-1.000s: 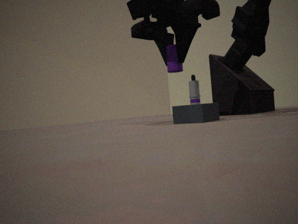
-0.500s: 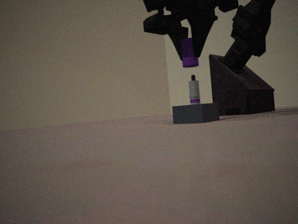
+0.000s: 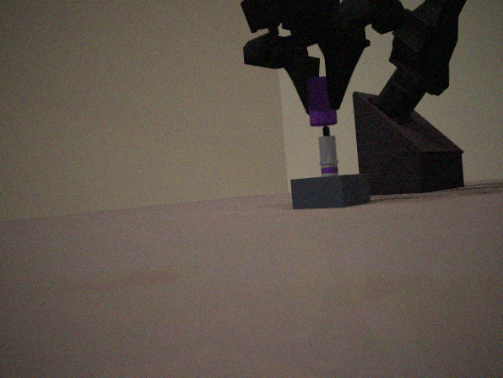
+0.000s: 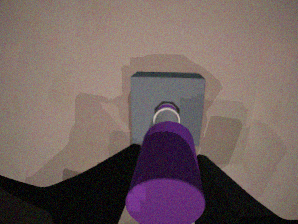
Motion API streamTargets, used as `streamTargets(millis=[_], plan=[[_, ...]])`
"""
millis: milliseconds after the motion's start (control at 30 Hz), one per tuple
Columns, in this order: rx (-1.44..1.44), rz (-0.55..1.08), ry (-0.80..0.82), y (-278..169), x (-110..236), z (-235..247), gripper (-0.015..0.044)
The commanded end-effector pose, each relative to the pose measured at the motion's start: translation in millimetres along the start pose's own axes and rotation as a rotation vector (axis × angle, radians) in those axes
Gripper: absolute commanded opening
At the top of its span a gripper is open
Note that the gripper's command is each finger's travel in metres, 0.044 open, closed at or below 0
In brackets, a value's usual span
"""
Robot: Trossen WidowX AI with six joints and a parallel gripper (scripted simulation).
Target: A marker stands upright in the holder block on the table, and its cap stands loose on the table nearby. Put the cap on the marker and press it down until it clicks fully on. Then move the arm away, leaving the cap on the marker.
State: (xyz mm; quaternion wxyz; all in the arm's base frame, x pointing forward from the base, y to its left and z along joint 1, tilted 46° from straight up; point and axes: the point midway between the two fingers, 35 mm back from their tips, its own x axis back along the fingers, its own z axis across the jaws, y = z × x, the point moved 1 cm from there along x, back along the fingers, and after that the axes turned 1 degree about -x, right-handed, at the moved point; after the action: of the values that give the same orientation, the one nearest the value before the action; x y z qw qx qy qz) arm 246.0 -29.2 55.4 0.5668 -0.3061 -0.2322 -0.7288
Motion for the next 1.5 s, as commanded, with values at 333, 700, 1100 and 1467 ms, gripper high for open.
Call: streamTargets(millis=[333,700,1100,1467], plan=[[-0.007,0.002,0.006,-1,-25,0,0.0000],[-0.006,0.003,0.009,-2,-42,1,0.0000],[-0.006,0.003,0.009,-2,-42,1,0.0000],[-0.001,0.003,0.005,-2,-41,1,0.0289]])
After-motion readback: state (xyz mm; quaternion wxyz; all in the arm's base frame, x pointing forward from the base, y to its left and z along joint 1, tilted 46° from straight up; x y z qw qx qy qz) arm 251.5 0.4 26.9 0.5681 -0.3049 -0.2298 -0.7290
